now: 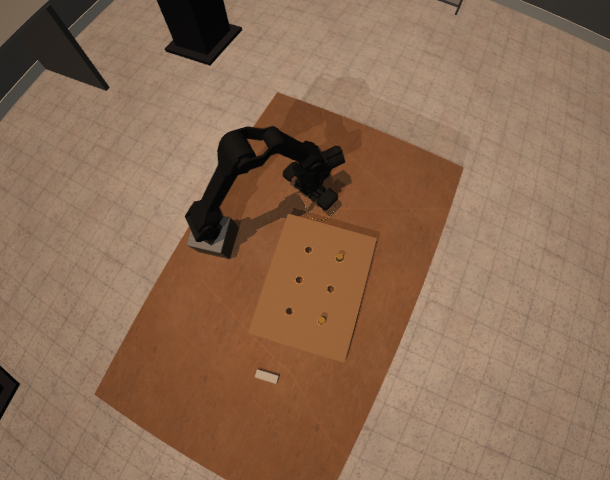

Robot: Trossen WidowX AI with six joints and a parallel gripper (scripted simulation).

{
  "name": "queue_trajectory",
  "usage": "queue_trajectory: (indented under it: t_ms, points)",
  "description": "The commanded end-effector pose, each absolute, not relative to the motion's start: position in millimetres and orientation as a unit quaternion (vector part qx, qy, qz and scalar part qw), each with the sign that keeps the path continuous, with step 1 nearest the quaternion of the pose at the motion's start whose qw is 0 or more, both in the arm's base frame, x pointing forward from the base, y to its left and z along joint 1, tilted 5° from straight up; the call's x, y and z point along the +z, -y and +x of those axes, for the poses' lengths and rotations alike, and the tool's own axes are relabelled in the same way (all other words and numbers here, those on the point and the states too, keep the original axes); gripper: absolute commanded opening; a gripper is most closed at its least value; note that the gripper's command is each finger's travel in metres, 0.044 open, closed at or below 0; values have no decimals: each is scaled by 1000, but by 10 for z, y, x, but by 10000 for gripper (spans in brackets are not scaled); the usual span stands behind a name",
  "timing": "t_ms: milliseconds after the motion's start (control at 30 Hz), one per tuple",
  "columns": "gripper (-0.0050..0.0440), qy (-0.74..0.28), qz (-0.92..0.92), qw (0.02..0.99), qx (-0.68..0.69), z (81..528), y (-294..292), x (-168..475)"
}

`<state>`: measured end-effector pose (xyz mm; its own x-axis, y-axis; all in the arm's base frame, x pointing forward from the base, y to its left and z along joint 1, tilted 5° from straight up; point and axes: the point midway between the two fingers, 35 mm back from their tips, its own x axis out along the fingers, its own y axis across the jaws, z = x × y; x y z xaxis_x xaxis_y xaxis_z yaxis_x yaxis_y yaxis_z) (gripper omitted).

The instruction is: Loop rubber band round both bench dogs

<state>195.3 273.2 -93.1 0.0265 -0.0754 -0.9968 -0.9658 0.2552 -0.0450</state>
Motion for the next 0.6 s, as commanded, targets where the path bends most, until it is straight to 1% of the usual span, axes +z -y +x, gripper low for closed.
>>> queue_trajectory:
  t_ms: [0, 567]
  points:
    - [80, -563, -456, 558, 405, 1986, -2770, -907]
    - [80, -563, -456, 558, 405, 1989, -2765, -973]
